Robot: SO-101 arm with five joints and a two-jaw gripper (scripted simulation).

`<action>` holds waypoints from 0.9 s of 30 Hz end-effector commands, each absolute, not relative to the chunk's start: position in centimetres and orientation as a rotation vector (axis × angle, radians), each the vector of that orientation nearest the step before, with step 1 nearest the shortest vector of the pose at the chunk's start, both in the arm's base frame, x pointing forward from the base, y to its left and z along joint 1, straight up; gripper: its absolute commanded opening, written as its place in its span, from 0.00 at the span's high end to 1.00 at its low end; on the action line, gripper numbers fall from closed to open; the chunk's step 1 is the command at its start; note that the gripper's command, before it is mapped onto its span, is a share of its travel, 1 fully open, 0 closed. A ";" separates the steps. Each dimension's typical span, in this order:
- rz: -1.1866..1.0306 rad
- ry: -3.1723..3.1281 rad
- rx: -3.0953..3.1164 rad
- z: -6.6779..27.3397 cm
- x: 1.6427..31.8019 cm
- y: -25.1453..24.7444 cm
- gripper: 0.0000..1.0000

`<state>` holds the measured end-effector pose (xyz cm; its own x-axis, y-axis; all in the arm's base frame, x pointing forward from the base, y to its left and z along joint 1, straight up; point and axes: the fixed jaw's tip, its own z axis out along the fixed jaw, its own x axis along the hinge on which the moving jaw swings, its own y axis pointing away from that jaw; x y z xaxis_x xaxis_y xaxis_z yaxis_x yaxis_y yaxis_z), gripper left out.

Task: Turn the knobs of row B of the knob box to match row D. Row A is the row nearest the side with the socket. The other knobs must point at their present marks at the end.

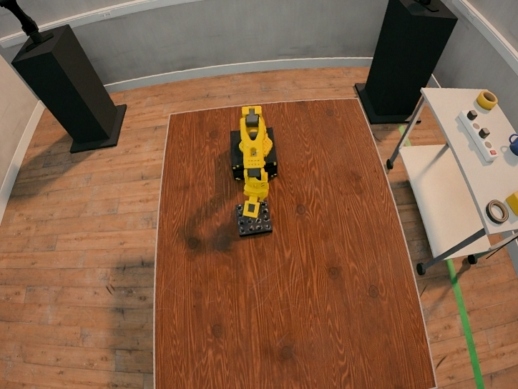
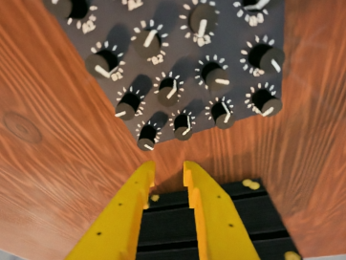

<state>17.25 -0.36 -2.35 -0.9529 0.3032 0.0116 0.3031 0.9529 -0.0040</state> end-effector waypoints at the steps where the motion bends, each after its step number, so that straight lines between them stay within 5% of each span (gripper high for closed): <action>1: 0.000 -3.117 -0.376 -2.3 17.1 -0.2 0.92; 27: -0.001 -2.990 0.956 -2.3 16.5 -0.4 0.91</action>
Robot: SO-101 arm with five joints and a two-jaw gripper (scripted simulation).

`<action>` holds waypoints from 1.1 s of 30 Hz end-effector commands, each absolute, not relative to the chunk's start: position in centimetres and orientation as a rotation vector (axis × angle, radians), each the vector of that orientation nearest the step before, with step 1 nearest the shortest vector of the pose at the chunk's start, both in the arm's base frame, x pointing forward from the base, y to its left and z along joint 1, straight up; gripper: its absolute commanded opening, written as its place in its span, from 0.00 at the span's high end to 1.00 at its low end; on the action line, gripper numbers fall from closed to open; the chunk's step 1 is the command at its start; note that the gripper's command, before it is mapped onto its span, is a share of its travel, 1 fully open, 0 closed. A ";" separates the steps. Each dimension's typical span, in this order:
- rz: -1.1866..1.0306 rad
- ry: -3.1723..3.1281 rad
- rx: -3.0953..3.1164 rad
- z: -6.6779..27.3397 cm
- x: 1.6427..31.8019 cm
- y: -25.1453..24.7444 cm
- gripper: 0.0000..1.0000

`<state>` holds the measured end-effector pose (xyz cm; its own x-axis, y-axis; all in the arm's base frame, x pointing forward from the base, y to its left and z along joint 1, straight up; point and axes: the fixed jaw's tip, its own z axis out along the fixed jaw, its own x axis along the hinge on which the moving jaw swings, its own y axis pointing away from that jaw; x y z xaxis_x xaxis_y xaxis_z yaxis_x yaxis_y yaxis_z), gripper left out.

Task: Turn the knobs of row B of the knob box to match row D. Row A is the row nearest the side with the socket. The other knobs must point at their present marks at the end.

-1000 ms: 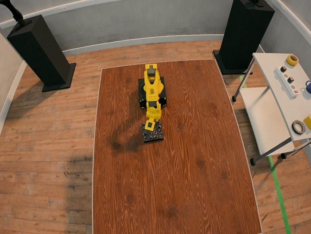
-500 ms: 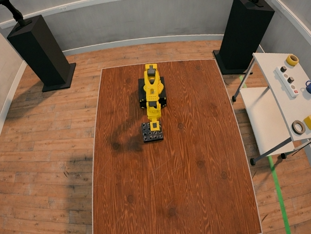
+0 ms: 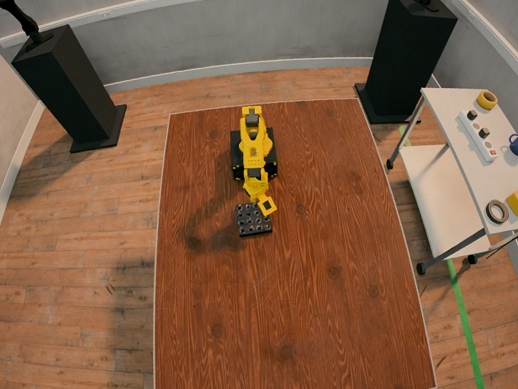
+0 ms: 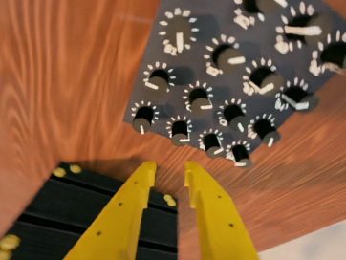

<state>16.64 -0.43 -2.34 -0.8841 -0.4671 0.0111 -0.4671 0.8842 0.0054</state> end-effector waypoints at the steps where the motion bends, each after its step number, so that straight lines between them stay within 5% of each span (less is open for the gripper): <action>1: -0.001 -2.970 1.018 -2.3 16.5 -0.4 0.91; 33: -0.003 -1.851 2.537 -2.3 16.2 -1.3 0.91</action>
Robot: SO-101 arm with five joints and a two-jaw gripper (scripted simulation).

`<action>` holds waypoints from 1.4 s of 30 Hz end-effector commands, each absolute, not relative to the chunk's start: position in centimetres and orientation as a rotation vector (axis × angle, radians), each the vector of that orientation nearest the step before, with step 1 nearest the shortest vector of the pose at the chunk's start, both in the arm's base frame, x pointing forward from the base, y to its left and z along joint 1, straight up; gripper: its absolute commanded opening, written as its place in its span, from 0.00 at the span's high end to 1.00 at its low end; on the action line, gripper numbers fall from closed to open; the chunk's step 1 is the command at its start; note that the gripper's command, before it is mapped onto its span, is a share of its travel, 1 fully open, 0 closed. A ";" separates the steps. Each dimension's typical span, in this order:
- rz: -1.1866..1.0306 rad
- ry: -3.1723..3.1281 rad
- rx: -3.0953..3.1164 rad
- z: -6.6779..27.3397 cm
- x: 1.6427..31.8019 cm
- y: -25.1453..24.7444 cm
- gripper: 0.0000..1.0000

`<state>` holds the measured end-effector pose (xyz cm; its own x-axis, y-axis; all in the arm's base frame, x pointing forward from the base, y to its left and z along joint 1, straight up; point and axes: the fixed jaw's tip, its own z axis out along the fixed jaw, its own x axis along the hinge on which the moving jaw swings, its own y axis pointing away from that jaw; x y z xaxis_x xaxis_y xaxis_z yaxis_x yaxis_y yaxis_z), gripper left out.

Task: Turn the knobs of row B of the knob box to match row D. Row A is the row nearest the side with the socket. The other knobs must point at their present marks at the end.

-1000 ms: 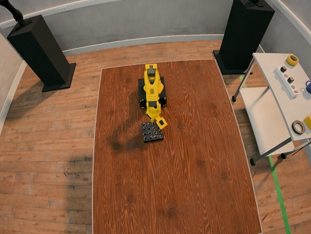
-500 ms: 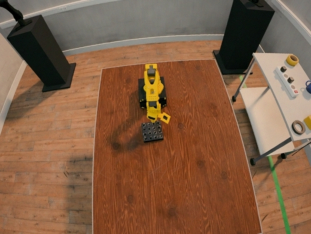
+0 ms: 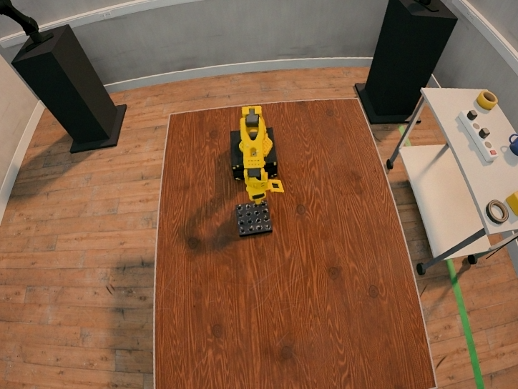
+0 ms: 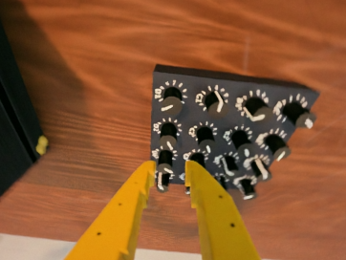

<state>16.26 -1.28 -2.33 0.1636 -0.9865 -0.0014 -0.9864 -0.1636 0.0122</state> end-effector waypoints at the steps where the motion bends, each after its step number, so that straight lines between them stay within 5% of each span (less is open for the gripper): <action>1: -0.003 -1.795 2.577 -2.3 16.2 -1.4 0.91; 42: -0.004 0.240 3.133 -2.3 17.1 -1.9 0.91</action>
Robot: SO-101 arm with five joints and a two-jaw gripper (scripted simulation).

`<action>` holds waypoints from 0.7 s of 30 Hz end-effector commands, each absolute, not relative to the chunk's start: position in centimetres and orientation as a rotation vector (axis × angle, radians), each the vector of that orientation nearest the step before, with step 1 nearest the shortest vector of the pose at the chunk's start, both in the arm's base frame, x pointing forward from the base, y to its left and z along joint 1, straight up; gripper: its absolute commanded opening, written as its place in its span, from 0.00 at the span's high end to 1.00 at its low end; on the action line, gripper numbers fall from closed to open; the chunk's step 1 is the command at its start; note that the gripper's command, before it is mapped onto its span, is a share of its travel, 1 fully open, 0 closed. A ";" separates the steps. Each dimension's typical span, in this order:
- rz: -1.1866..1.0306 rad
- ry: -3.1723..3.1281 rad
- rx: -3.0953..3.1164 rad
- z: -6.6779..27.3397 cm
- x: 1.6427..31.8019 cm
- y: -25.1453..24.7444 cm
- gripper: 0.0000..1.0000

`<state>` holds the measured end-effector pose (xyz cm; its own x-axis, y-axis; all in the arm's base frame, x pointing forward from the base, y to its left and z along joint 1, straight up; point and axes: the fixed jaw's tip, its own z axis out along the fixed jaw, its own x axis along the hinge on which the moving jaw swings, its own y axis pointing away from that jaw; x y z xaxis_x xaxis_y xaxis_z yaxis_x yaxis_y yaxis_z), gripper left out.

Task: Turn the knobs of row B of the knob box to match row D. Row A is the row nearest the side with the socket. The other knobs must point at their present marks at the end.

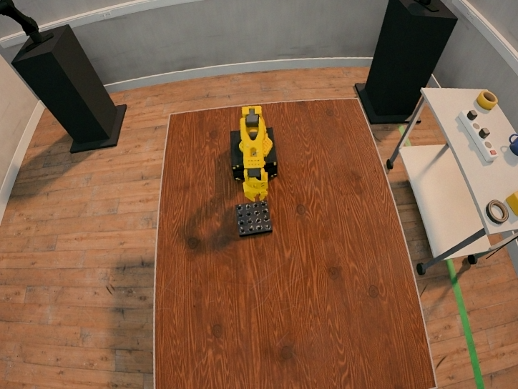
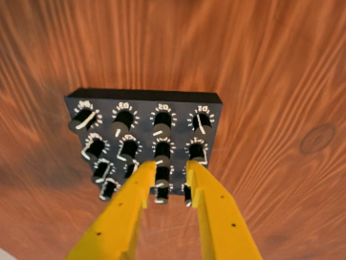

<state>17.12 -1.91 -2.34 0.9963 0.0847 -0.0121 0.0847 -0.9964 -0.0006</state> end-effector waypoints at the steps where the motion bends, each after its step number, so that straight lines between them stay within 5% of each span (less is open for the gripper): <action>1: 0.004 -0.240 -3.132 -2.3 17.1 -1.9 0.91; 21: 0.003 -0.905 -3.008 -2.3 17.4 -1.8 0.91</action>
